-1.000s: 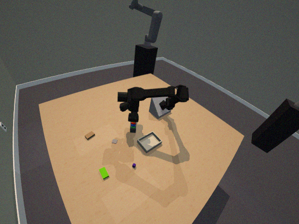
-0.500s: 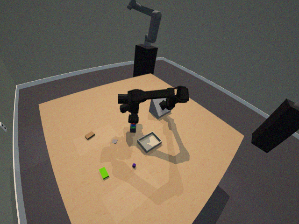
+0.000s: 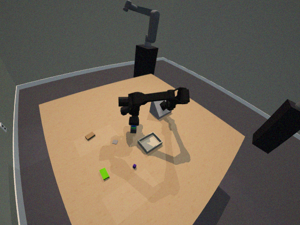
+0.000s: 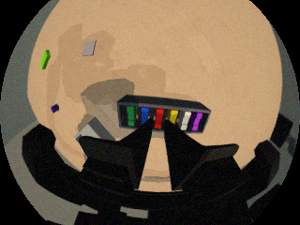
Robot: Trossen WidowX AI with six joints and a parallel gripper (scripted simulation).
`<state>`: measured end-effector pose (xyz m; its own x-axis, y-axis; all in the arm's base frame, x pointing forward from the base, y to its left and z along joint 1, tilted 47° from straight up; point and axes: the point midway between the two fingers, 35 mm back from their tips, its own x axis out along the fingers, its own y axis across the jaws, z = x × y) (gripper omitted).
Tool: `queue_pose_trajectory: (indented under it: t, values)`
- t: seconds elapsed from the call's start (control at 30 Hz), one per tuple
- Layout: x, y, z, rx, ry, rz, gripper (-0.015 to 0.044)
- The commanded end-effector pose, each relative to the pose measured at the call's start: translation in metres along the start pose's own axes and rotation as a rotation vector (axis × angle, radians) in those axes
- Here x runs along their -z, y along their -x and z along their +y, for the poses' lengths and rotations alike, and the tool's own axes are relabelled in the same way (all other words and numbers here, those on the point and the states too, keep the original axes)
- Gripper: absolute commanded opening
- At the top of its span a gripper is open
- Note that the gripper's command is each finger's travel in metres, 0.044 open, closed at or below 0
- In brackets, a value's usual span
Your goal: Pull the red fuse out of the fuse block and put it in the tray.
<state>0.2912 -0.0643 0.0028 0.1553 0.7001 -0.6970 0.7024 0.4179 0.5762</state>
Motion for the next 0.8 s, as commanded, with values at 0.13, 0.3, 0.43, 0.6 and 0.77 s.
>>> queue_pose_trajectory:
  t: [0.13,0.3,0.43,0.6,0.77]
  values:
    - [0.0019,-0.0064,-0.0010,-0.001,-0.010,0.009,0.0071]
    - [0.0019,-0.0064,-0.0010,-0.001,-0.010,0.009,0.0071]
    - [0.0019,-0.0066,-0.0010,-0.001,-0.010,0.009,0.0071]
    - [0.0019,-0.0096,-0.0009,-0.001,-0.010,0.009,0.0071]
    - [0.0020,-0.0142,-0.0009,-0.002,-0.010,0.009,0.0071]
